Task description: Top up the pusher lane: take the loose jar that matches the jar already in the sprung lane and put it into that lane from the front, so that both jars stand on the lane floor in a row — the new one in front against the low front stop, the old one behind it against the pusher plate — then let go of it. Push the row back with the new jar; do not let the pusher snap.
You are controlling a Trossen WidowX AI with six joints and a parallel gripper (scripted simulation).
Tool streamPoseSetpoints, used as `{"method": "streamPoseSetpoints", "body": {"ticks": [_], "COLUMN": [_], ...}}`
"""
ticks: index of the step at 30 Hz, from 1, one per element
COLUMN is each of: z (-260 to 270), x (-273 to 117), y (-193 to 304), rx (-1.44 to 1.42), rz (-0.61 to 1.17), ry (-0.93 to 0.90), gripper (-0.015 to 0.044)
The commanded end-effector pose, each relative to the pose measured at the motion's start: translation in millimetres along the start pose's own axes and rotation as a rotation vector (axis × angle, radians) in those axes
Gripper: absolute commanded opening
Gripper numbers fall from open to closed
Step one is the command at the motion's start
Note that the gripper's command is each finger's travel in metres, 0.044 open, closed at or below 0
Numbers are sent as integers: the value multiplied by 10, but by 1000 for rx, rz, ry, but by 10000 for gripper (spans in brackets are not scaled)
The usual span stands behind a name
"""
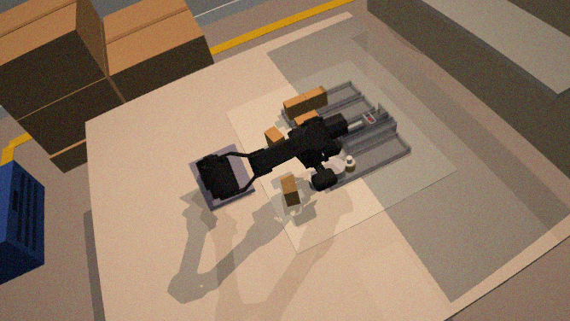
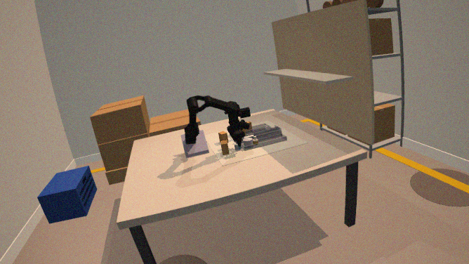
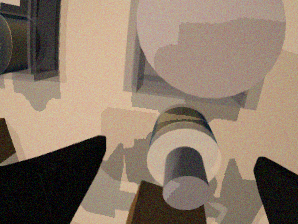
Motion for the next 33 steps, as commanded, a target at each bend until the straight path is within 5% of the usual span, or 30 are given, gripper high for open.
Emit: {"method": "streamPoseSetpoints", "body": {"ticks": [1,5,15,20,25,33], "z": [0,0,0,0,-3,22], "x": [66,104,104,104,87,-110], "y": [7,10,10,10,73,104], "rx": [-4,-4,-4,-4,-7,3], "rz": [4,4,4,4,11,15], "ry": [2,3,3,3,-2,-31], "gripper": [440,440,177,144,13,0]}}
Point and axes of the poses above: the point midway between the two fingers, 35 mm back from their tips, its own x axis out along the fingers, its own z axis across the jaws, y = z × x, the point moved 10 cm from there along -x, back along the fingers, and after that the axes turned 12 degrees about -x, right-handed, at the moved point
